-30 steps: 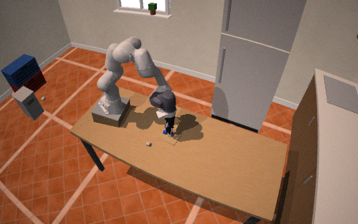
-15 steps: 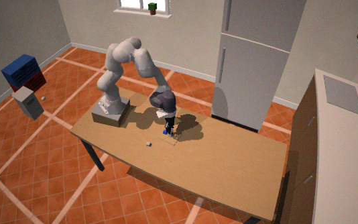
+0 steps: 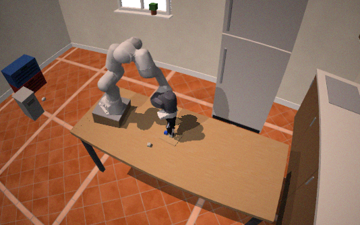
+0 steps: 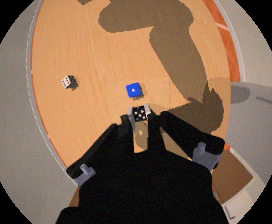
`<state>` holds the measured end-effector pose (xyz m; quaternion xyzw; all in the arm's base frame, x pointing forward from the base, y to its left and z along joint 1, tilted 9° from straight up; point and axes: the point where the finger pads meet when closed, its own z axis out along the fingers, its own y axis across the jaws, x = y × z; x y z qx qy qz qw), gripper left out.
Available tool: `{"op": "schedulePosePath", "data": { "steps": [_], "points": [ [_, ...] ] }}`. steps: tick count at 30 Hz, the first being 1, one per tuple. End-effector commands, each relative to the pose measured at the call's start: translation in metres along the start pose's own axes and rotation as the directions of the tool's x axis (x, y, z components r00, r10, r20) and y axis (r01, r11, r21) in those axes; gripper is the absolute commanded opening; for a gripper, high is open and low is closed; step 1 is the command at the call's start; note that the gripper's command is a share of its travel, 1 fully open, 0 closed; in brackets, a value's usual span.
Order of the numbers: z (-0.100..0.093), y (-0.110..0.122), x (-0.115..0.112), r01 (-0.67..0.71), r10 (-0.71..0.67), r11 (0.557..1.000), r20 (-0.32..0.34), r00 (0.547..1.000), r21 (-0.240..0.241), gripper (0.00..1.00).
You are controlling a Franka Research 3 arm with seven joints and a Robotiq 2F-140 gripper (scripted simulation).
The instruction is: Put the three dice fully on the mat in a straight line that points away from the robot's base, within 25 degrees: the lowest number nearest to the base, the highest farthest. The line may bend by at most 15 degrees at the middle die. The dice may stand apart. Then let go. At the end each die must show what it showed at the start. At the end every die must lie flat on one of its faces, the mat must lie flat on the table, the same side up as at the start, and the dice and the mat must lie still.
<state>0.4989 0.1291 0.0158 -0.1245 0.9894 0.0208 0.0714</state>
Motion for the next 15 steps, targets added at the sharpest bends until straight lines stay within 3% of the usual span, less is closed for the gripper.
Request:
{"op": "schedulePosePath", "data": {
  "steps": [1,15],
  "points": [
    [-0.0002,-0.0004,-0.0018,0.006,-0.006,1.000,0.003,1.000,0.000,0.13],
    [-0.0002,-0.0003,-0.0018,0.006,-0.006,1.000,0.003,1.000,0.000,0.13]
  ]
}}
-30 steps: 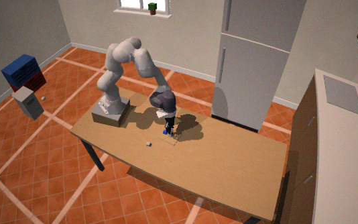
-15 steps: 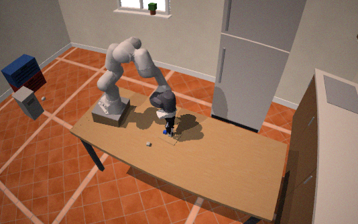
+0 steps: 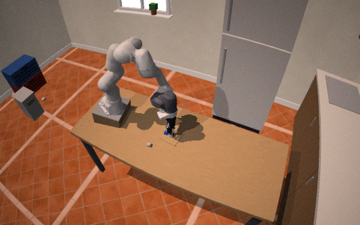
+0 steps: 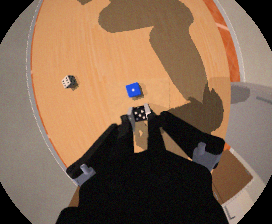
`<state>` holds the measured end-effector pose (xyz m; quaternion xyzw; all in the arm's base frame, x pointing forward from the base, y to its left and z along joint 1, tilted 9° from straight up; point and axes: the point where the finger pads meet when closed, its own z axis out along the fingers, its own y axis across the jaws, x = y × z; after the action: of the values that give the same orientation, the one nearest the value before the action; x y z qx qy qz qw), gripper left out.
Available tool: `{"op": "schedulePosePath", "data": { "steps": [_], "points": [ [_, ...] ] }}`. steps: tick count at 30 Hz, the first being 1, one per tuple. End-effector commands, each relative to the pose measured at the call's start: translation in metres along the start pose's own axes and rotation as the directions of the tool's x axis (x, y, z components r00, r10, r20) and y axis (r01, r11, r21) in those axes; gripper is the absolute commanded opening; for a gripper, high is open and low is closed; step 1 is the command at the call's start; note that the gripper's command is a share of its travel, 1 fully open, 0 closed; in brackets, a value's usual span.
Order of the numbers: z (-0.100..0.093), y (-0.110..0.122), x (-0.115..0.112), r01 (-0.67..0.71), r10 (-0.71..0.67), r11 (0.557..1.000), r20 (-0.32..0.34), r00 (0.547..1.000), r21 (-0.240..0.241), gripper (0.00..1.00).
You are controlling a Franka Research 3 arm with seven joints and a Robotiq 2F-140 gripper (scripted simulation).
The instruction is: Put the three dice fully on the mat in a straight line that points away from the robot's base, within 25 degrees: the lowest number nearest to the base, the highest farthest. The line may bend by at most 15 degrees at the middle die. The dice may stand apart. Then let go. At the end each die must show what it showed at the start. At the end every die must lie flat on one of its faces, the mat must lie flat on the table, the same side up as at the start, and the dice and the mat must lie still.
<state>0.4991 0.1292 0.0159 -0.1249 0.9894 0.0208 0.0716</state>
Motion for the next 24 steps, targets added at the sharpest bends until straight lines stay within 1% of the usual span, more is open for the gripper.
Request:
{"op": "schedulePosePath", "data": {
  "steps": [1,24],
  "points": [
    [-0.0002,-0.0004,-0.0016,0.005,-0.005,1.000,0.003,1.000,0.000,0.13],
    [0.0027,-0.0004,-0.0016,0.005,-0.005,1.000,0.003,1.000,0.000,0.13]
  ]
}}
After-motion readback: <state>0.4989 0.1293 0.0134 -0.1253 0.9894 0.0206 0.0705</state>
